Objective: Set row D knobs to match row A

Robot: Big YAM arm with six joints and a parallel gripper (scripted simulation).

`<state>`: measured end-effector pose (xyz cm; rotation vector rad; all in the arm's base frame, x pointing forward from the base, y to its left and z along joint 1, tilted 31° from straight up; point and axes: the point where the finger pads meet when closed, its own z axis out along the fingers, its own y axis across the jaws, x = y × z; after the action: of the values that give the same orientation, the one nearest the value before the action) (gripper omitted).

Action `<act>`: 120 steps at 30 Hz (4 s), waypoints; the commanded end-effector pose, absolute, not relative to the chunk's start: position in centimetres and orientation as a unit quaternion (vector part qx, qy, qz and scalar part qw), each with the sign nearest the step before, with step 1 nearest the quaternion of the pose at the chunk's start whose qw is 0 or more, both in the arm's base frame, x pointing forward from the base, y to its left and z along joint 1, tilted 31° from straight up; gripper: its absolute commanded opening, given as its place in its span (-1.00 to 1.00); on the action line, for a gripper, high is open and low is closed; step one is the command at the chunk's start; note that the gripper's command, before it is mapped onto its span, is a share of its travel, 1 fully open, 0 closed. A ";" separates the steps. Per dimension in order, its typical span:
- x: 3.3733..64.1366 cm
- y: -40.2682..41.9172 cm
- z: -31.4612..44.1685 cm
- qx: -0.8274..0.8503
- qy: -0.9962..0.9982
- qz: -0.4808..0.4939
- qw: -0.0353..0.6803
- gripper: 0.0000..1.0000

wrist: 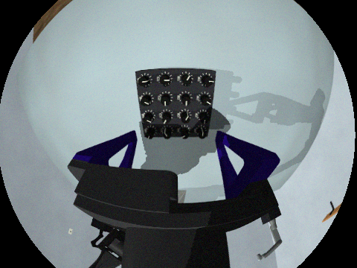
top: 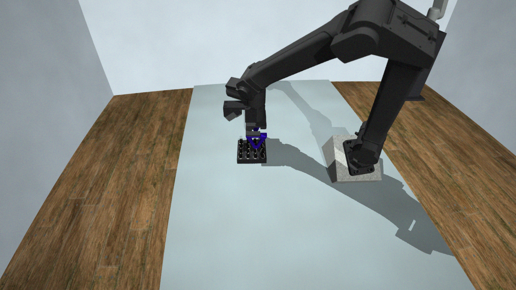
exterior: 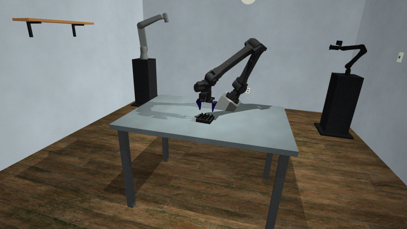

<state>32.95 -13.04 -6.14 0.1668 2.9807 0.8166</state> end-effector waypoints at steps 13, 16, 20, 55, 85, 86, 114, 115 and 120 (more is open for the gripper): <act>34.3 -13.8 -6.1 0.053 0.963 0.261 0.032 1.00; 34.3 -13.8 -6.1 0.053 0.963 0.261 0.032 1.00; 34.3 -13.8 -6.1 0.053 0.963 0.261 0.032 1.00; 29.9 -13.8 -5.8 0.054 0.965 0.255 0.037 1.00; 29.1 -13.8 -5.8 0.048 0.965 0.253 0.037 1.00; 29.1 -13.8 -5.8 0.048 0.965 0.253 0.037 1.00; 29.1 -13.8 -5.8 0.048 0.965 0.253 0.037 1.00; 29.1 -13.8 -5.8 0.048 0.965 0.253 0.037 1.00; 29.1 -13.8 -5.8 0.048 0.965 0.253 0.037 1.00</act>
<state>27.59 -12.40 -6.48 0.1715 2.9862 0.8316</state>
